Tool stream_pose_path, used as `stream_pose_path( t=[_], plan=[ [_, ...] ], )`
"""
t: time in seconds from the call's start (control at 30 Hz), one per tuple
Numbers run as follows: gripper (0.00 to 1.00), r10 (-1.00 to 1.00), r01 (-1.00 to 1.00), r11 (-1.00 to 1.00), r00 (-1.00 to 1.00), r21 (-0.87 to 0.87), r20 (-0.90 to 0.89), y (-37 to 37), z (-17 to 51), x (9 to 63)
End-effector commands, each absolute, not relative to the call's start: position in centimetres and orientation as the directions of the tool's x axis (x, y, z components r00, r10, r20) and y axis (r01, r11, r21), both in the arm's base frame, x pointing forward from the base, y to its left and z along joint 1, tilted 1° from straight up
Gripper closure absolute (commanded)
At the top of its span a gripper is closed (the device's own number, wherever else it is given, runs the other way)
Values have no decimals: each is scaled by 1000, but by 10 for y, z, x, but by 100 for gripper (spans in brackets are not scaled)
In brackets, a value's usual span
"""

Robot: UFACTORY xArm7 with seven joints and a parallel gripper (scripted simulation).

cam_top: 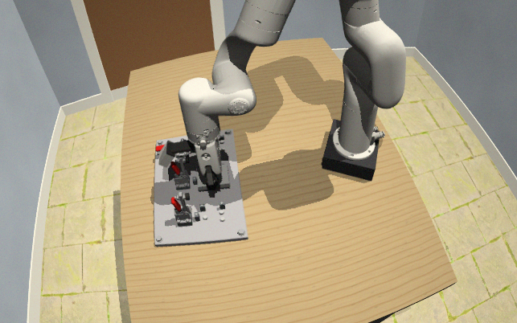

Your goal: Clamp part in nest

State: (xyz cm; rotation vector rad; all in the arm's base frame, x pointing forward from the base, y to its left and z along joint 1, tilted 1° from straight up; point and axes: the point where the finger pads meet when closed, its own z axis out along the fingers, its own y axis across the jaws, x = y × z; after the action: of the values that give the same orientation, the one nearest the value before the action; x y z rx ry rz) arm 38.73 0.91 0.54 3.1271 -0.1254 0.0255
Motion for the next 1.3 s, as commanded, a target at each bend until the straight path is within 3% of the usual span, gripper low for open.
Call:
stream_pose_path(
  t=[0.0,1.27],
  plan=[
    [100,-80,-80,-997,997,11,21,9,7,389],
    [100,-80,-80,-997,997,11,21,7,1,390]
  ],
)
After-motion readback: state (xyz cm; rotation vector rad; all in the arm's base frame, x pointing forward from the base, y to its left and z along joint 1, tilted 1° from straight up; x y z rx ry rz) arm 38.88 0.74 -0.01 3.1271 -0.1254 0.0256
